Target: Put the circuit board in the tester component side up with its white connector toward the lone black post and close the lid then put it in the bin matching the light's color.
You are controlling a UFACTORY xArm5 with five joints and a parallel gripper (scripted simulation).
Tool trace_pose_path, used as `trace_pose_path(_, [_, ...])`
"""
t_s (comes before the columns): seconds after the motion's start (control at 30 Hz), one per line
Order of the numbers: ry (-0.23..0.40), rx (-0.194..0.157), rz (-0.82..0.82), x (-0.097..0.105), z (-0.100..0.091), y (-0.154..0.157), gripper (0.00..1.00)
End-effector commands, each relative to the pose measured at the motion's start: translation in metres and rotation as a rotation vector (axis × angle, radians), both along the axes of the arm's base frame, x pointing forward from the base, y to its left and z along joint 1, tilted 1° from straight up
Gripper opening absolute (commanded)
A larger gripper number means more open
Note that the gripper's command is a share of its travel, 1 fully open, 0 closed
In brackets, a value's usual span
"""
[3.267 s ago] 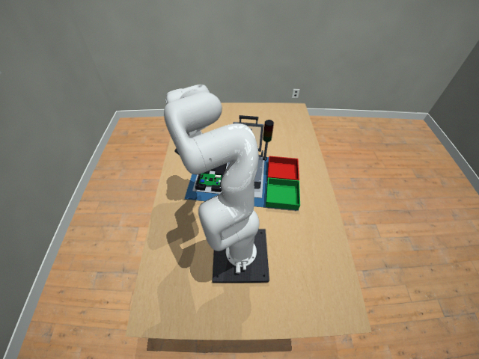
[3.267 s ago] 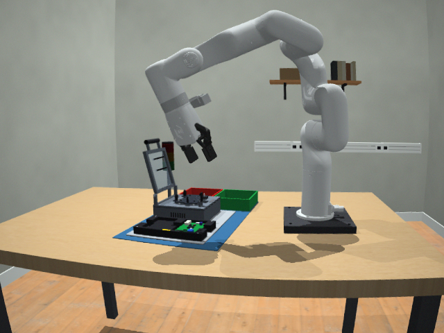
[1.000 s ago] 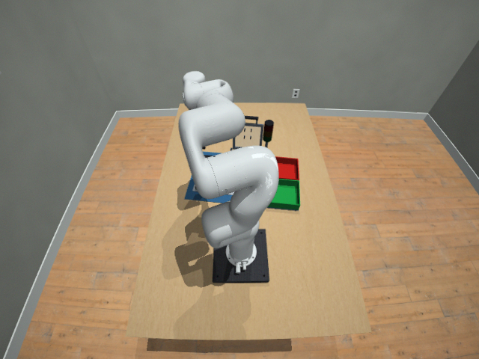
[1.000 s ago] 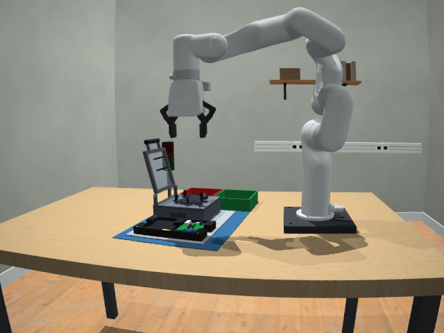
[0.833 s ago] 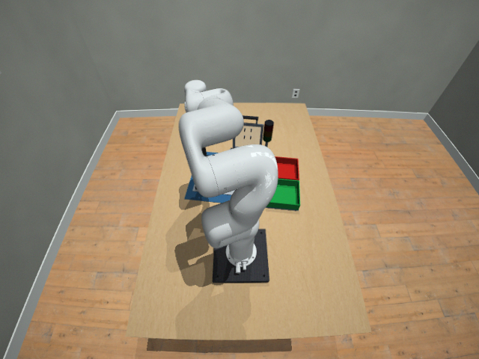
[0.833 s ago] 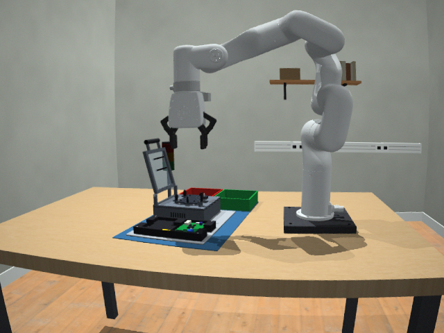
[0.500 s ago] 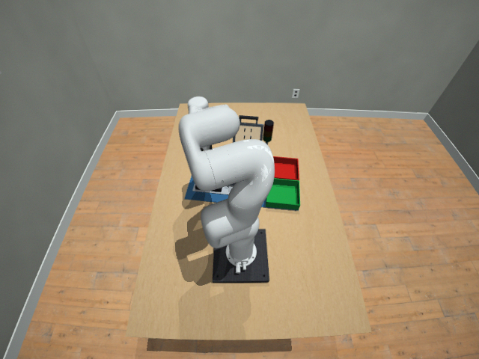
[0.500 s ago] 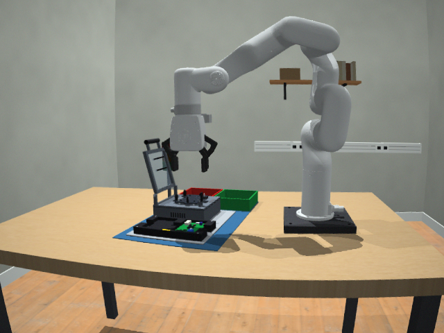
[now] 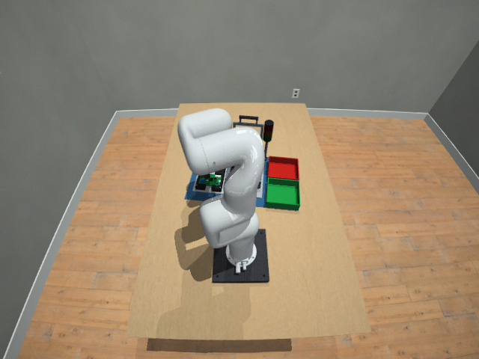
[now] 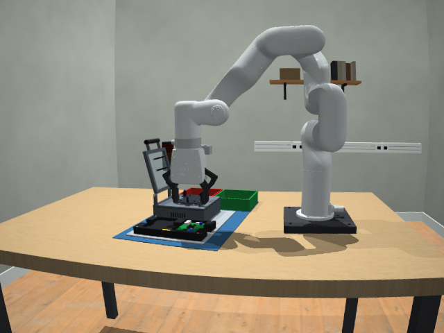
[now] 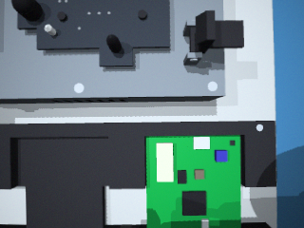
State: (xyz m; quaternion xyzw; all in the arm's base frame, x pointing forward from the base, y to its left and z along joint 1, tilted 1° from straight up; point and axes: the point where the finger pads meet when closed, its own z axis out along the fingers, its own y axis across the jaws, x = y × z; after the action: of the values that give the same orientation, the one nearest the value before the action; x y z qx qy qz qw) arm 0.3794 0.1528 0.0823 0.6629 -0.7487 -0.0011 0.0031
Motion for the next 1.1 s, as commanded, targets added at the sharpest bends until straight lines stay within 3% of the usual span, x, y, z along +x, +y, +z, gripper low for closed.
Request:
trace_pose_path(0.0, [-0.004, 0.002, 0.0, 0.003, -0.017, 0.001, 1.0])
trace_pose_path(1.07, [-0.004, 0.002, 0.0, 0.003, -0.032, 0.002, 1.0])
